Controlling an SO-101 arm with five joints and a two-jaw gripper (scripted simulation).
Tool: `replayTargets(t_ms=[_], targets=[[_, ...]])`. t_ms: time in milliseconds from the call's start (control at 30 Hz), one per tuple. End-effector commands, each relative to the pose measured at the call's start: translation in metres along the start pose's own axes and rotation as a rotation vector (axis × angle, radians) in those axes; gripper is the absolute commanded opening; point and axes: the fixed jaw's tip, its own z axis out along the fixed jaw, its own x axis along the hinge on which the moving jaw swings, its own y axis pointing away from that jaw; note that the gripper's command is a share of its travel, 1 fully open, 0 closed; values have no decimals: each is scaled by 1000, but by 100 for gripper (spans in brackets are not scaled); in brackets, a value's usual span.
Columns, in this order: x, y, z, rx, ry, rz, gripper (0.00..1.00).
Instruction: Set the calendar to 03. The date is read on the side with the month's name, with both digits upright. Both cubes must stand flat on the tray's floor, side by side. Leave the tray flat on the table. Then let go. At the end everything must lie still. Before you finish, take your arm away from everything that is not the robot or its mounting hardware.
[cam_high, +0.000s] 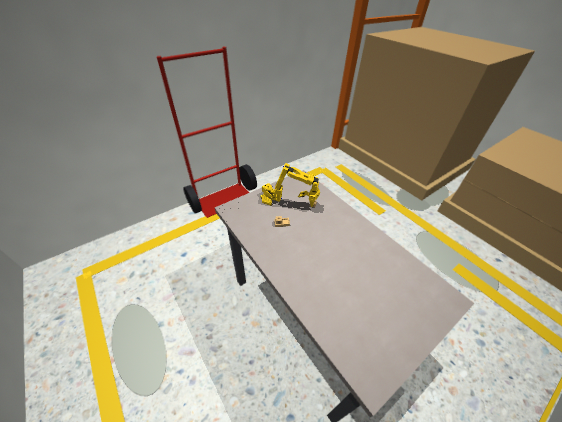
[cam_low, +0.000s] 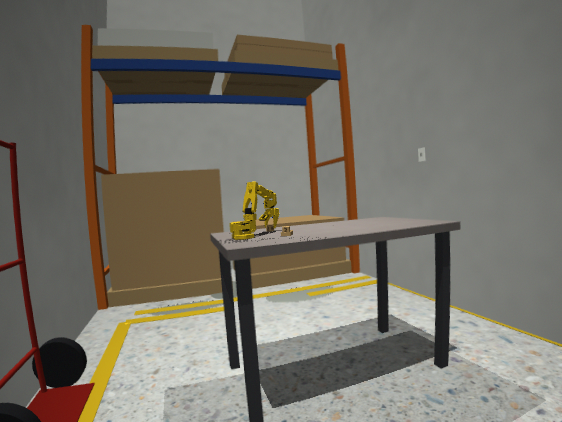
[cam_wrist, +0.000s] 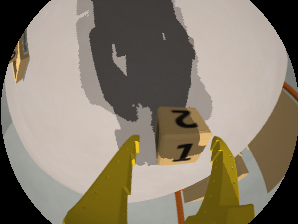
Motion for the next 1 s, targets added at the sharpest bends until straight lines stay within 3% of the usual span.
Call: replayTargets(t_ms=[0, 667, 967], targets=[[4, 1, -3, 6, 25, -2, 35], [4, -2, -3, 7, 25, -2, 31], [4, -6, -3, 7, 25, -2, 24]])
